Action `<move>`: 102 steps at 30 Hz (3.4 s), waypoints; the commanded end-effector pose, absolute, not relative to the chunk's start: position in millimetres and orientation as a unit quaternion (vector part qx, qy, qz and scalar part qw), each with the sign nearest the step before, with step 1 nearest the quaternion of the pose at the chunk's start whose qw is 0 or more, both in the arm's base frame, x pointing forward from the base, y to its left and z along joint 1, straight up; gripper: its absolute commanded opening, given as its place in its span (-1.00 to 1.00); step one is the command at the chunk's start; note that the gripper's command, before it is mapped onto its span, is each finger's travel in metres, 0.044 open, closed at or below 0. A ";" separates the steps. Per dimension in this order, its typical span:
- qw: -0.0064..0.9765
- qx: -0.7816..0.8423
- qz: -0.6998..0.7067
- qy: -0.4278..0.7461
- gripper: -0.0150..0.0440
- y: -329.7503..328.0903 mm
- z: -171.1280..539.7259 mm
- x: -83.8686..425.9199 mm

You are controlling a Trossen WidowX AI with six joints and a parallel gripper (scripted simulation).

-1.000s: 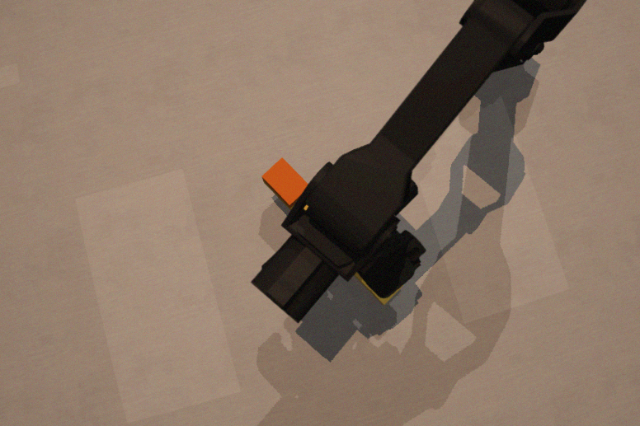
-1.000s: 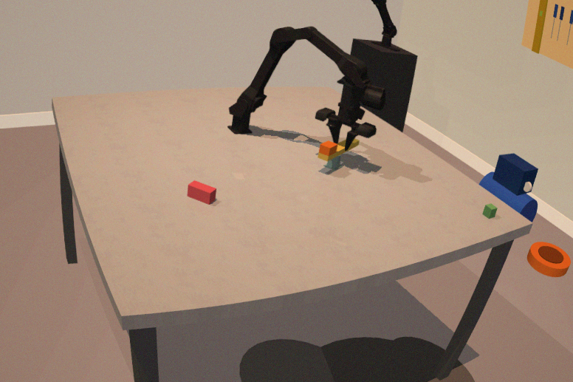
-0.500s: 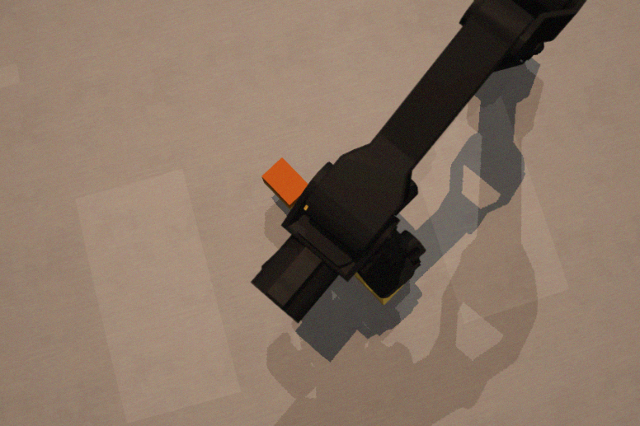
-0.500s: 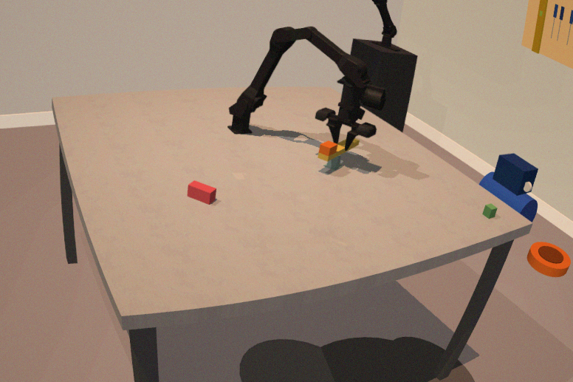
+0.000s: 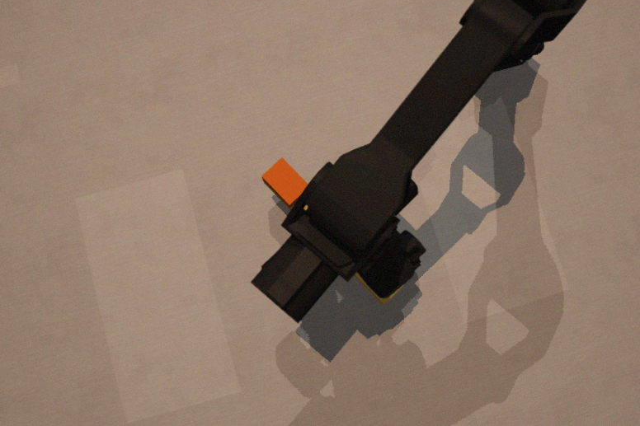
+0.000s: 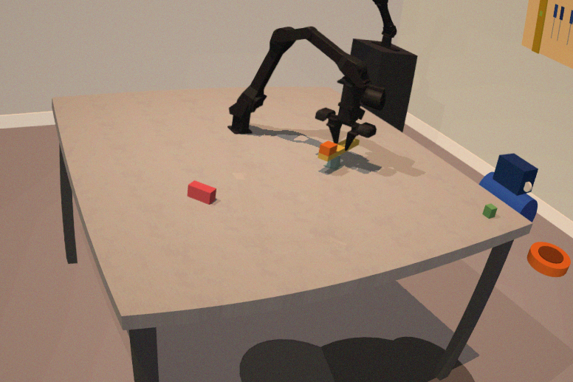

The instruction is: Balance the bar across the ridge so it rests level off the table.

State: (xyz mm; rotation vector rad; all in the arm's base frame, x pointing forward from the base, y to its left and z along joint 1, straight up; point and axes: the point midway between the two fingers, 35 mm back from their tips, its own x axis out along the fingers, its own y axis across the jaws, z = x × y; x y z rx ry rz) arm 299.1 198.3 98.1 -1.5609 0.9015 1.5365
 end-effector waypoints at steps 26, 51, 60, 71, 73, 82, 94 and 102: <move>0.377 -0.610 0.601 0.353 0.07 198.3 98.1 299.1; 0.377 -0.610 0.601 0.353 0.09 198.3 98.1 299.1; 0.377 -0.610 0.601 0.353 0.09 198.3 98.1 299.1; 0.377 -0.610 0.601 0.353 0.14 198.3 98.1 299.1; 0.377 -0.610 0.601 0.353 0.14 198.3 98.1 299.1; 0.377 -0.610 0.601 0.353 0.94 198.3 98.1 299.1; 0.377 -0.610 0.601 0.353 1.00 198.1 182.5 298.7; 0.377 -0.610 0.601 0.353 1.00 196.3 198.0 296.0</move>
